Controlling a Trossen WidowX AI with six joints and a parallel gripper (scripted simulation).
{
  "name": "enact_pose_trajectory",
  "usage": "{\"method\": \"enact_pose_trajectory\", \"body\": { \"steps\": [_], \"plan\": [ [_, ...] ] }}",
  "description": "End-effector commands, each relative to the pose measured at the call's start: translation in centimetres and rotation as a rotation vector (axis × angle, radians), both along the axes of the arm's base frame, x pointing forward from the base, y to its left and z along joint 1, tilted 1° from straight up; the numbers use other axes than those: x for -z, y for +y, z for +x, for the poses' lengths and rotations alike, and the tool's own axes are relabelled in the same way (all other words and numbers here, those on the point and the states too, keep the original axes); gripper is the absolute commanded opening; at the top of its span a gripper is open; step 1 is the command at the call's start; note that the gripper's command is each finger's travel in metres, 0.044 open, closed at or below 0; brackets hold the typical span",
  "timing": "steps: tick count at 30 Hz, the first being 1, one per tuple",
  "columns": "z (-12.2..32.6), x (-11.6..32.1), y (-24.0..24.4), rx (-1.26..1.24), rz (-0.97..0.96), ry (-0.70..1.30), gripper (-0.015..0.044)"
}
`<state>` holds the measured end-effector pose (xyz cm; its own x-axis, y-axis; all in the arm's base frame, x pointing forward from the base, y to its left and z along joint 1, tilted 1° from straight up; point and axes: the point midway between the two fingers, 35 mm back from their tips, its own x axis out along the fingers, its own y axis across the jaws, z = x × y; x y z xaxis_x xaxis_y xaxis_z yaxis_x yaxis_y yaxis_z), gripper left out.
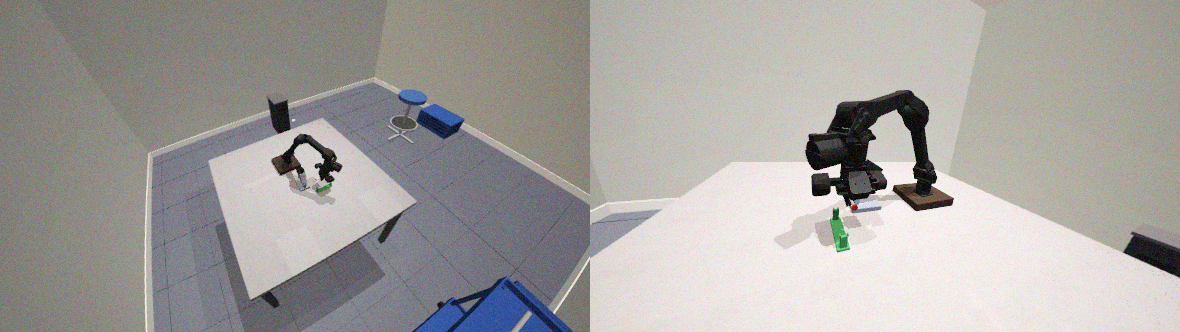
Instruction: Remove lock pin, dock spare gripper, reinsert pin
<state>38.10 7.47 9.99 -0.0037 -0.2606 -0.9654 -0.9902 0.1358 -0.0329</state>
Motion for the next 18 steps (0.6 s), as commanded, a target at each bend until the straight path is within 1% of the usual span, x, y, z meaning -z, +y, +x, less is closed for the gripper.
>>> {"method": "enact_pose_trajectory", "body": {
  "steps": [1, 18],
  "plan": [
    [-1.0, -0.5, 0.2, 0.005, 0.007, -0.008, 0.0],
    [-5.7, -1.2, 0.4, 0.011, 0.011, -0.005, 0.0]
  ]
}}
